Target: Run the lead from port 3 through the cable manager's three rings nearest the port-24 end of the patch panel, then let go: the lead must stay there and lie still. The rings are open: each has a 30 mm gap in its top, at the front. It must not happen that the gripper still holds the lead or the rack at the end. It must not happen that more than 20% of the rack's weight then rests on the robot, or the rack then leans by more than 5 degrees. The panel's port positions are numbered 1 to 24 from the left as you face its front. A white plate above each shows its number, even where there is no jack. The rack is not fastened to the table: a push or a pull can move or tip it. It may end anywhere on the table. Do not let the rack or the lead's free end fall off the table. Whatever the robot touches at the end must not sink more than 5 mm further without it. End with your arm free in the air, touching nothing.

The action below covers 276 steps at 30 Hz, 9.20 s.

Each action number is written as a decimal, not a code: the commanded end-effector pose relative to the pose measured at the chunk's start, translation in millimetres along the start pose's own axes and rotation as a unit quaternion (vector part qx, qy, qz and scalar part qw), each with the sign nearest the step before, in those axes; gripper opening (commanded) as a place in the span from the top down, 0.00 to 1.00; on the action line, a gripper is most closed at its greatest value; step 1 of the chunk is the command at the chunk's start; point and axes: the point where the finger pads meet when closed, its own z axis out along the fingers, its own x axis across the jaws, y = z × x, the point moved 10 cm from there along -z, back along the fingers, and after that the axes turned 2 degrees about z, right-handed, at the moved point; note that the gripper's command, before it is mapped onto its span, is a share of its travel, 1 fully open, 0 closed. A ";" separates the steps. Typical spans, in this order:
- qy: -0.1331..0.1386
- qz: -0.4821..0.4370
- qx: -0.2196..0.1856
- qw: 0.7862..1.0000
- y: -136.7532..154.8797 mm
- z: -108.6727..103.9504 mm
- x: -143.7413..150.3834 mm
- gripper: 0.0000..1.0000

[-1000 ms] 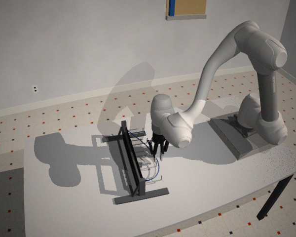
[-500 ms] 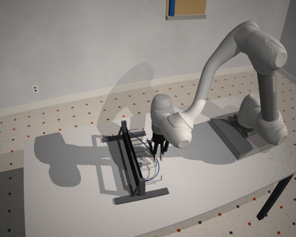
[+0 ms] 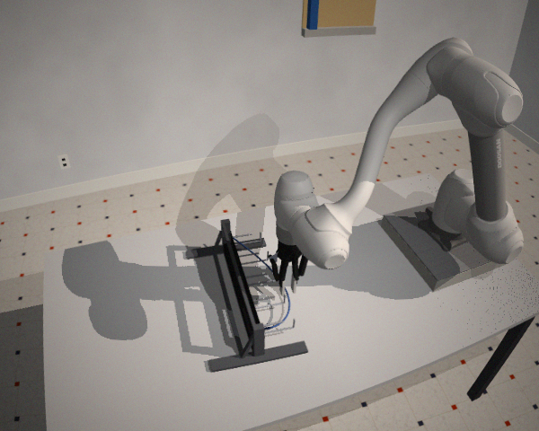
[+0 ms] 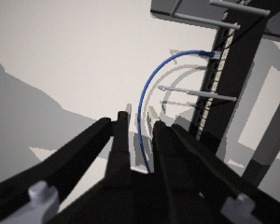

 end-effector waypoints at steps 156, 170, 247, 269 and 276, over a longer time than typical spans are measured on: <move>0.000 0.000 -0.001 1.000 0.7 21.3 -0.9 0.80; 0.000 0.000 -0.001 1.000 0.7 22.1 -0.9 0.80; 0.000 0.000 -0.001 1.000 0.7 22.1 -0.9 1.00; 0.000 0.000 -0.001 1.000 0.7 22.1 -0.9 1.00; 0.000 0.000 -0.001 1.000 0.7 21.4 -0.9 1.00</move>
